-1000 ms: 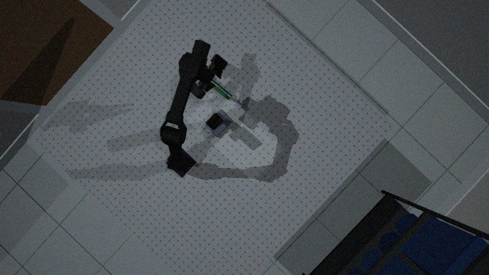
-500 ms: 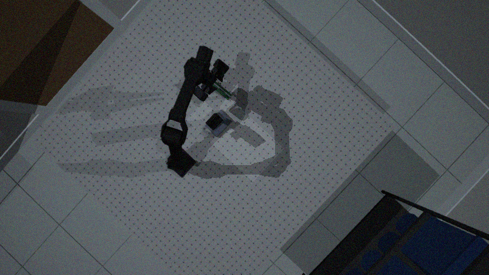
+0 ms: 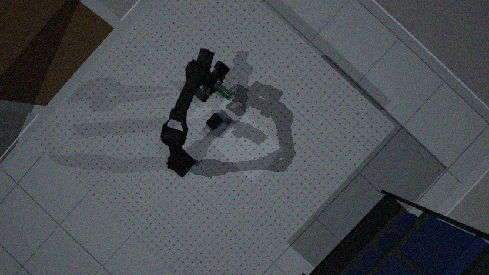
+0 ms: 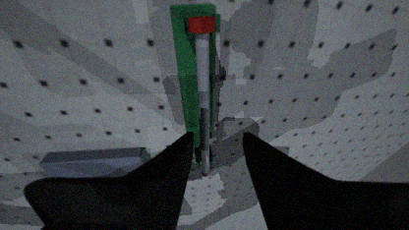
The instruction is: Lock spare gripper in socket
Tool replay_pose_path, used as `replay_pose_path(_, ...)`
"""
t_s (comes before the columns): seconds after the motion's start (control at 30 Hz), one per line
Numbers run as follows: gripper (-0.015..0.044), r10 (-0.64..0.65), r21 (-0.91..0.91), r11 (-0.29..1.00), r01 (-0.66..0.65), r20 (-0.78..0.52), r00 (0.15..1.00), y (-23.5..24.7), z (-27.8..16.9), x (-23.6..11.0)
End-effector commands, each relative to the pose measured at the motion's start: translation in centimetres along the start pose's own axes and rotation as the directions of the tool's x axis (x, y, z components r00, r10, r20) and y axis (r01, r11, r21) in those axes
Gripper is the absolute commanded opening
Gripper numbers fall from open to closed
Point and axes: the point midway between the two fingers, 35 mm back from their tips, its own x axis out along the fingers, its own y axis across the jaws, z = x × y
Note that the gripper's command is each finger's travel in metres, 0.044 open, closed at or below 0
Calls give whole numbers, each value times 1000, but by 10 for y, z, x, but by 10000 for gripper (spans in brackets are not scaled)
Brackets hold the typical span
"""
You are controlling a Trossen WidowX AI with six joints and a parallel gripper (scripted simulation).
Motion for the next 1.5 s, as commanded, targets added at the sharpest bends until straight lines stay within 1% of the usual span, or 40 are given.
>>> replay_pose_path(0.0,180,3,-5,1000,-3,3,1000,2,2,7)
replay_pose_path(0.8,180,3,-5,1000,-3,2,1000,10,10,45)
replay_pose_path(1.03,180,3,-5,1000,-3,2,1000,11,10,46)
replay_pose_path(1.27,0,3,-5,1000,-3,2,1000,11,10,46)
replay_pose_path(1.47,0,3,-5,1000,-3,2,1000,11,10,46)
